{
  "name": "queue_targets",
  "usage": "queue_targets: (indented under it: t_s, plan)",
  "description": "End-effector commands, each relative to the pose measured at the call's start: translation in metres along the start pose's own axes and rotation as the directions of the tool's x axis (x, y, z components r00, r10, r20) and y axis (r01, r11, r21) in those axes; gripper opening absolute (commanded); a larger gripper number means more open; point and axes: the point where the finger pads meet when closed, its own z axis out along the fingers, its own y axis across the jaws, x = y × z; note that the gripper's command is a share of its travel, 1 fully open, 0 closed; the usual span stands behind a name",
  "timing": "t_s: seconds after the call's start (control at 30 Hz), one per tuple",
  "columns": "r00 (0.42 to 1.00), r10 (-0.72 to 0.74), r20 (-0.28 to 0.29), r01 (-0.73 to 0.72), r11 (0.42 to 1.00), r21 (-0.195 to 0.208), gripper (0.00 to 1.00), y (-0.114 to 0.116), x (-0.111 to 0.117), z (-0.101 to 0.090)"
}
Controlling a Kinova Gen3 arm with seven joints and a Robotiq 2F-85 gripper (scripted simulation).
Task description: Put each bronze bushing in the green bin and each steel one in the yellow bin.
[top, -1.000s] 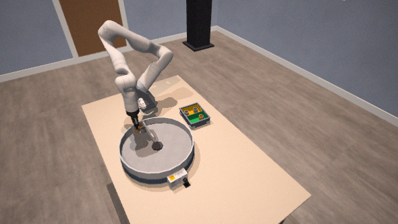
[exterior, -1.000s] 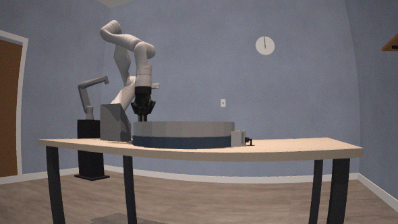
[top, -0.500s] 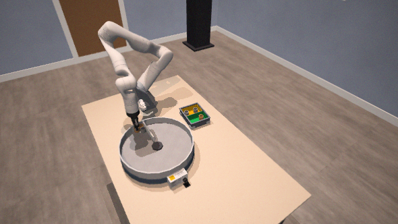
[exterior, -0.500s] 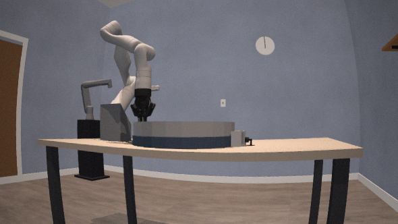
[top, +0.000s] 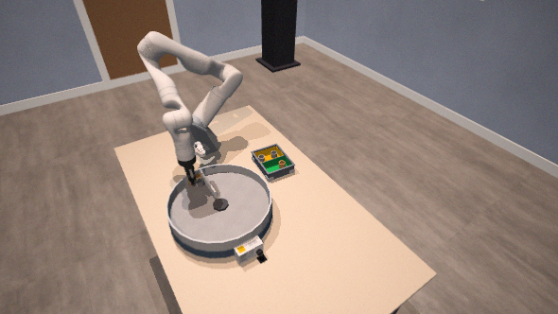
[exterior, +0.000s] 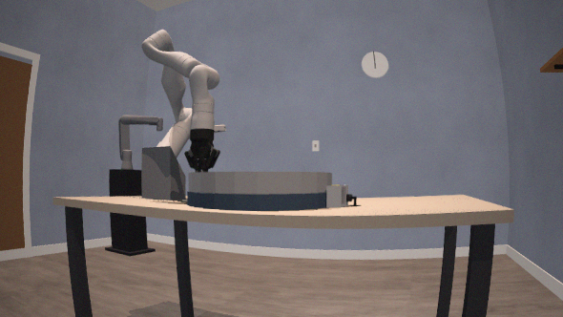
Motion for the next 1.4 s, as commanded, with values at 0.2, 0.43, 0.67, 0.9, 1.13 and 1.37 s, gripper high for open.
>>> queue_targets:
  t_s: [0.2,0.43,0.67,0.9,1.13,1.37]
  plan:
    - [1.0,0.004,0.002,-0.004,1.0,0.0,0.14,0.0003,0.0002,0.0079]
    - [1.0,0.003,0.001,-0.003,1.0,0.0,0.14,0.0004,0.0001,0.0069]
    - [1.0,0.004,0.002,-0.004,1.0,0.0,0.14,0.0004,0.0003,0.0079]
    - [1.0,0.004,0.002,-0.004,1.0,0.0,0.14,0.0004,0.0003,0.0079]
    - [1.0,0.0,0.001,0.0,1.0,0.0,0.0,0.0003,-0.0001,0.0057]
    - [1.0,0.0,0.001,0.0,1.0,0.0,0.0,0.0007,0.0001,0.0056]
